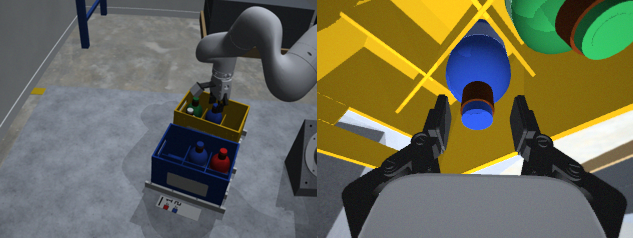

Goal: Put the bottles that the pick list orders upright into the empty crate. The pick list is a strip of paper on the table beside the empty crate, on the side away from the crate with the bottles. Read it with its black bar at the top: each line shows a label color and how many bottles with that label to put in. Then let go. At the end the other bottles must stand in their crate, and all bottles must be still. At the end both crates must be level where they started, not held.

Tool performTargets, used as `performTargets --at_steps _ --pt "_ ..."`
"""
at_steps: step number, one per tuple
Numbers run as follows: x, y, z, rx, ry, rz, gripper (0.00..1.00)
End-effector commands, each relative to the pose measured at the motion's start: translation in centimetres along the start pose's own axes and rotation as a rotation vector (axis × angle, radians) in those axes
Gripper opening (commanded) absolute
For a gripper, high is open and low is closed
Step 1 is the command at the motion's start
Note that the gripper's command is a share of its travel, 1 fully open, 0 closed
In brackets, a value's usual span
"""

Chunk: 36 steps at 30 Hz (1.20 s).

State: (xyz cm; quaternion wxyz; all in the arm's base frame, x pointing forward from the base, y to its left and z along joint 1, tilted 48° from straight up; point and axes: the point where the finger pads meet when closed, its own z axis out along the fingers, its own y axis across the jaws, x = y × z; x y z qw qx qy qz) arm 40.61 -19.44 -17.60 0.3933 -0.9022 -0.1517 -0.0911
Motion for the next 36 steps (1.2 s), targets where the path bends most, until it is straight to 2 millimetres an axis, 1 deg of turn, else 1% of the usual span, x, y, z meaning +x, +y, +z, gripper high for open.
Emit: performTargets --at_steps 1,16,17,36 --pt "0.05 0.06 0.48 -0.002 0.001 -0.001 0.65" --pt "0.05 0.06 0.67 -0.002 0.001 -0.001 0.65" --pt "0.05 0.06 0.35 -0.002 0.001 -0.001 0.00" --pt "0.05 0.06 0.35 -0.002 0.001 -0.001 0.00"
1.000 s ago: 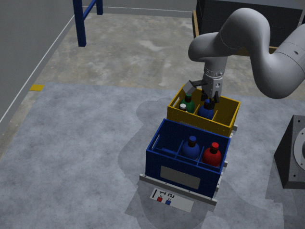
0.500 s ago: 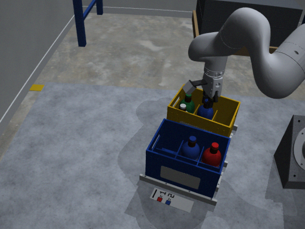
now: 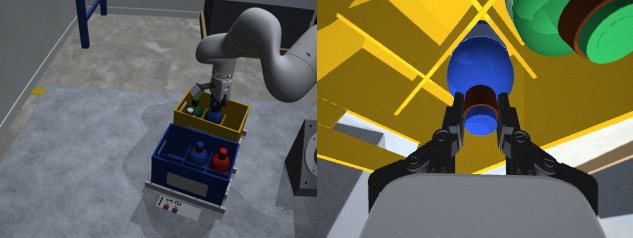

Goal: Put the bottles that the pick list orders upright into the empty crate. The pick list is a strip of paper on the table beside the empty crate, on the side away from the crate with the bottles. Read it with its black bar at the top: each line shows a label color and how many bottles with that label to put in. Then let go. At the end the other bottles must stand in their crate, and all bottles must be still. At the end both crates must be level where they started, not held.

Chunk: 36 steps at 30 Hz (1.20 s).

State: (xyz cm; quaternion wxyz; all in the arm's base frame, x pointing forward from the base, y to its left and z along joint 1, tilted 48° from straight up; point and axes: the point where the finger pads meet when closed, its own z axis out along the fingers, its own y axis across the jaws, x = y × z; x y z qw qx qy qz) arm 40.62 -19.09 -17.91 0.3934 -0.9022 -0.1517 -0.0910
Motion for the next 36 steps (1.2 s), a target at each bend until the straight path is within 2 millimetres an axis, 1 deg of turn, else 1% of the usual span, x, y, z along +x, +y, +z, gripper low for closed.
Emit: performTargets --at_steps 1,24,27,36 --pt "0.1 0.1 -0.1 -0.002 0.001 -0.001 0.00" --pt "0.1 0.1 -0.1 -0.002 0.001 -0.001 0.00" --pt "0.1 0.1 -0.3 -0.002 0.001 -0.001 0.00" --pt "0.1 0.1 -1.8 -0.002 0.001 -0.001 0.00"
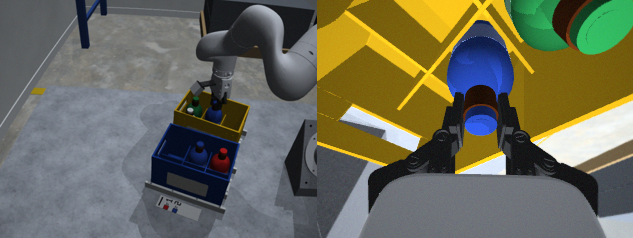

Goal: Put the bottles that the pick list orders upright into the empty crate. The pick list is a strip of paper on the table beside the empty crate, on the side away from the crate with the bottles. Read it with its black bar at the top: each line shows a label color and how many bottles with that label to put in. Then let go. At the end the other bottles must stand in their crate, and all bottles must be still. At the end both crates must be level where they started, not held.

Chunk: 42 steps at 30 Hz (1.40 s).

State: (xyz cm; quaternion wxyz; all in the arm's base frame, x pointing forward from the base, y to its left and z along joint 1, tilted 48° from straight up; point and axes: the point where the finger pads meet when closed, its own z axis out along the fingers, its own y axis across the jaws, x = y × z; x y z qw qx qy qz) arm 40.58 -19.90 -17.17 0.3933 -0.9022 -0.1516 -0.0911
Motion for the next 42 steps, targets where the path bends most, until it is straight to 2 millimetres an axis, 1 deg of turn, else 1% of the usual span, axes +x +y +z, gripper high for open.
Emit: performTargets --at_steps 1,6,8,23,25,40,42 --pt "0.1 0.1 -0.9 -0.002 0.001 -0.001 0.00" --pt "0.1 0.1 -1.7 -0.002 0.001 -0.001 0.00" --pt "0.1 0.1 -1.7 -0.002 0.001 -0.001 0.00" --pt "0.1 0.1 -4.2 -0.002 0.001 -0.001 0.00" --pt "0.1 0.1 -4.2 -0.002 0.001 -0.001 0.00" --pt "0.0 0.1 -6.7 -0.002 0.001 -0.001 0.00" --pt "0.0 0.1 -6.7 -0.002 0.001 -0.001 0.00"
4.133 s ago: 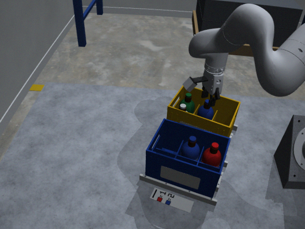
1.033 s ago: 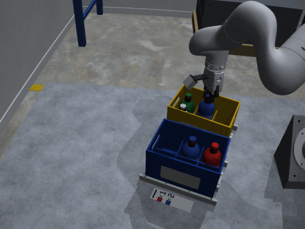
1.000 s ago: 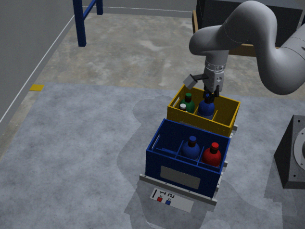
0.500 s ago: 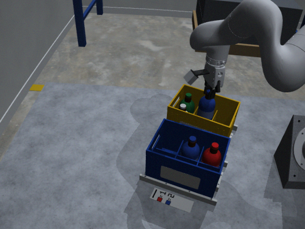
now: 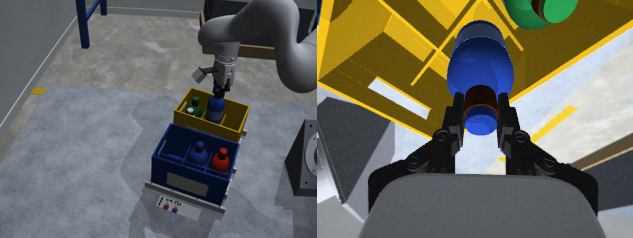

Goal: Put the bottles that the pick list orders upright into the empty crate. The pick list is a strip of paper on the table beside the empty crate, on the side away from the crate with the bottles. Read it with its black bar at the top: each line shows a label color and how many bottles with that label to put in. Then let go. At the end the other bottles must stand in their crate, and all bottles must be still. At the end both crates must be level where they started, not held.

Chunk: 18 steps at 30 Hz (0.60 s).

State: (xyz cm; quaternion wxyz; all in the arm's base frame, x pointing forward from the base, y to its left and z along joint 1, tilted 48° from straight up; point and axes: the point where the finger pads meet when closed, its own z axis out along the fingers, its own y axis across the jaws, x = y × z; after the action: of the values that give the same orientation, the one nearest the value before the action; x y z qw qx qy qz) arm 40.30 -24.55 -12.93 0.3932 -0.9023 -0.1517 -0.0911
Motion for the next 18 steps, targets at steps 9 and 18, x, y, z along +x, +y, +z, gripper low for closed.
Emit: performTargets --at_steps 9,18 --pt "0.0 0.1 -1.9 -0.002 0.001 -0.001 0.00" --pt "0.0 0.0 -3.1 -0.002 0.001 -0.001 0.00"
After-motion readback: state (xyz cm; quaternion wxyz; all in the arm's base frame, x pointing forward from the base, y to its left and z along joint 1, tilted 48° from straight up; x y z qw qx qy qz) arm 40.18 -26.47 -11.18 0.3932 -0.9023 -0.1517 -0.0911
